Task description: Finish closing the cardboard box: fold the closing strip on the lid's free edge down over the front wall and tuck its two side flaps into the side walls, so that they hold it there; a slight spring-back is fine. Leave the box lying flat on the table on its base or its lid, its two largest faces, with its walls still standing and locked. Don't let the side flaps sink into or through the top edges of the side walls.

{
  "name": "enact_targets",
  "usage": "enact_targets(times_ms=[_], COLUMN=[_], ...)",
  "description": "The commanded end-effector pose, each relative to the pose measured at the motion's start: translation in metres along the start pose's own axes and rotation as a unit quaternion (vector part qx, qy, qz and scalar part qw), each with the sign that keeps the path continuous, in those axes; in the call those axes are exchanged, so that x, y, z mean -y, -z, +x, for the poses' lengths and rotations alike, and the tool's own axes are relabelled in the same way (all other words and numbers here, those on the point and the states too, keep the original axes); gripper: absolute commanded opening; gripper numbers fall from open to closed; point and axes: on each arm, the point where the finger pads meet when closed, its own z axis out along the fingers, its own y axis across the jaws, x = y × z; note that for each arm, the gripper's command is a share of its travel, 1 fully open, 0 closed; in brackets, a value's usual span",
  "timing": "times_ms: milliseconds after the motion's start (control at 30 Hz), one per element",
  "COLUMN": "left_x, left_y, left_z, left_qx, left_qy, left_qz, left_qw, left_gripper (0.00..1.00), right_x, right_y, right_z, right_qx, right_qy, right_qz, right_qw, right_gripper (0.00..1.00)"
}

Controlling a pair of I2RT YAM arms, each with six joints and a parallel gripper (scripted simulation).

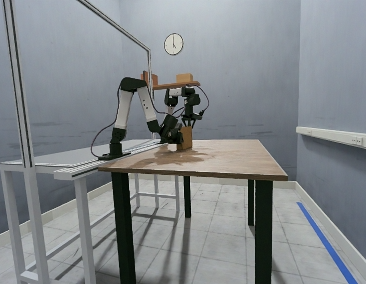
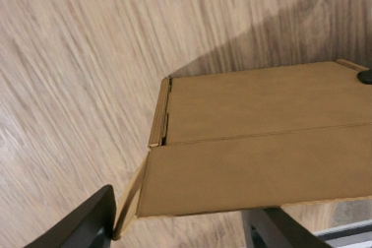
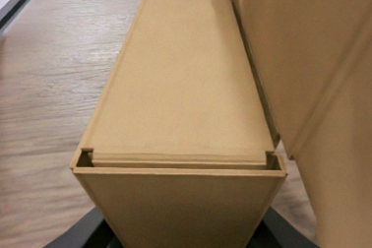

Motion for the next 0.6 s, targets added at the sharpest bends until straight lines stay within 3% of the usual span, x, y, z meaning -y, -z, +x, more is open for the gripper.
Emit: enact_targets(times_ms=[0,567], left_x=[0.0060,0.0121], left_y=[-0.0044,-0.0041], left_z=[0.0011,-0.0001], left_qx=[-0.010,-0.009], left_qy=[-0.001,-0.001], left_qz=[-0.006,-0.006], left_qw=[1.000,1.000], left_gripper=[0.54,0.54], right_x=[0.0029,0.0029], right_y=[0.0004,0.0004], right_z=[-0.0046,-0.0046], right_qx=[0.005,0.005], right_qy=[0.005,0.005], right_qz=[0.003,0.003], right_qw=[1.000,1.000], right_gripper=[0.45,0.45])
